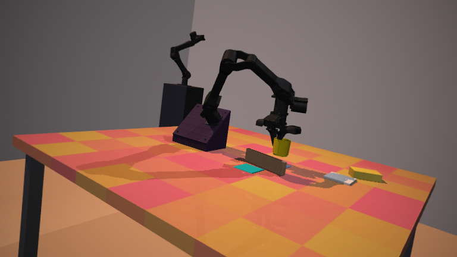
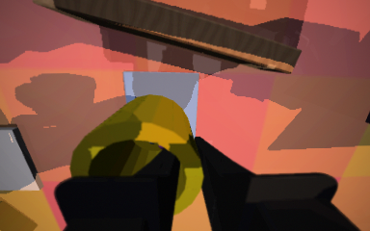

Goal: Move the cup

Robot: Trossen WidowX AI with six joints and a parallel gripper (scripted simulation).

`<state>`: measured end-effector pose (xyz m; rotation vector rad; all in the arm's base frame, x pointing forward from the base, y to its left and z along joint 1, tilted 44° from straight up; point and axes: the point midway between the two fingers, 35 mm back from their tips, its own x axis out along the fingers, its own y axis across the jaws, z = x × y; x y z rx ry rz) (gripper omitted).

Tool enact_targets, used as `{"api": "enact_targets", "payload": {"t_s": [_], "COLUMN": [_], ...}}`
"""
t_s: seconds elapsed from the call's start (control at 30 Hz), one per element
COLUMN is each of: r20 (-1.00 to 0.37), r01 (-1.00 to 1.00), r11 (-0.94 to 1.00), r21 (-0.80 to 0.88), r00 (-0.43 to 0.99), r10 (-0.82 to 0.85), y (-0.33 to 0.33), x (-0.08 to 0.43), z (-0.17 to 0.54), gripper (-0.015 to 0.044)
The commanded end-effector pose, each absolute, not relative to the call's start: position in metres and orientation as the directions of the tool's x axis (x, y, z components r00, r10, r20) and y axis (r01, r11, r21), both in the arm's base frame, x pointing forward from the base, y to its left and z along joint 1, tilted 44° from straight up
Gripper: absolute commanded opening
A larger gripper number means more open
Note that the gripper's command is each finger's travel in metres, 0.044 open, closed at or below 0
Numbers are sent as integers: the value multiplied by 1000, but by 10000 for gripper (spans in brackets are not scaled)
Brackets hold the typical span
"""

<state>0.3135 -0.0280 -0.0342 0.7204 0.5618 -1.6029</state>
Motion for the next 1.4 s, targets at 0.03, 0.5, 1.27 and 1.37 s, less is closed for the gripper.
{"api": "enact_targets", "payload": {"t_s": [0.03,0.5,1.27,1.37], "r20": [-727,-723,-724,-724], "r01": [987,988,987,987], "r11": [-156,-148,-153,-154], "r21": [47,41,44,44], "r00": [-73,-72,-74,-74], "r10": [-683,-687,-686,-686], "y": [-13,-5,-21,-25], "x": [316,314,306,305], "z": [-19,-12,7,12], "gripper": [0,0,0,0]}}
